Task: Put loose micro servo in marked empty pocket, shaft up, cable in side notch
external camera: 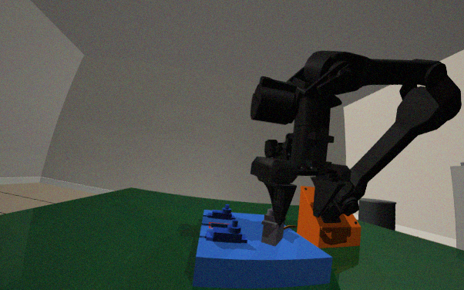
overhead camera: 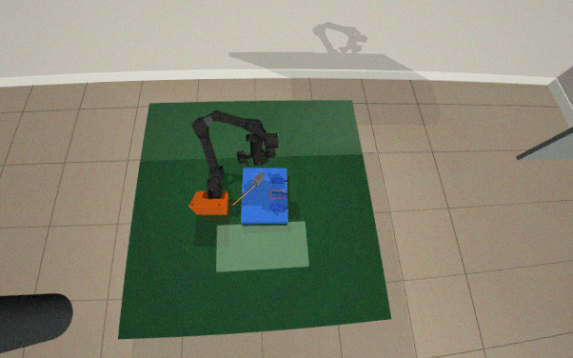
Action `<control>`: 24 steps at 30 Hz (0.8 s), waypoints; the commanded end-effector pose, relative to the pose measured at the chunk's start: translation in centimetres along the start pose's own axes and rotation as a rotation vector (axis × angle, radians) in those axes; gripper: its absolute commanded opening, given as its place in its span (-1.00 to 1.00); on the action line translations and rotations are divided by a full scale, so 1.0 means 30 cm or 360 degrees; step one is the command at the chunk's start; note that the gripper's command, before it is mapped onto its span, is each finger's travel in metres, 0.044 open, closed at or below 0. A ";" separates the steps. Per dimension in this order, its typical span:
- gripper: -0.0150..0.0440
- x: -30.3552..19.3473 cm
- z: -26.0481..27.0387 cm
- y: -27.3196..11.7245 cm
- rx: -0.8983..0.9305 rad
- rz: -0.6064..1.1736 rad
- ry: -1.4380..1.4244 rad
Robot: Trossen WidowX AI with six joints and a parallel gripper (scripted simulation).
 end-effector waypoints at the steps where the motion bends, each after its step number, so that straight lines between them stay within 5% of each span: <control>1: 1.00 0.060 0.001 0.001 -0.0022 0.0033 0.0266; 24: 1.00 0.334 -0.032 -0.027 -0.0074 0.0249 0.1484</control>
Point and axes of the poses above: the point midway between the two fingers, 35 mm back from their tips, its own y axis out along the fingers, its own z axis across the jaws, x = y × z, the point moved 6 cm from there along -y, back along the fingers, and after that the axes turned 12 degrees about y, right-handed, at the moved point
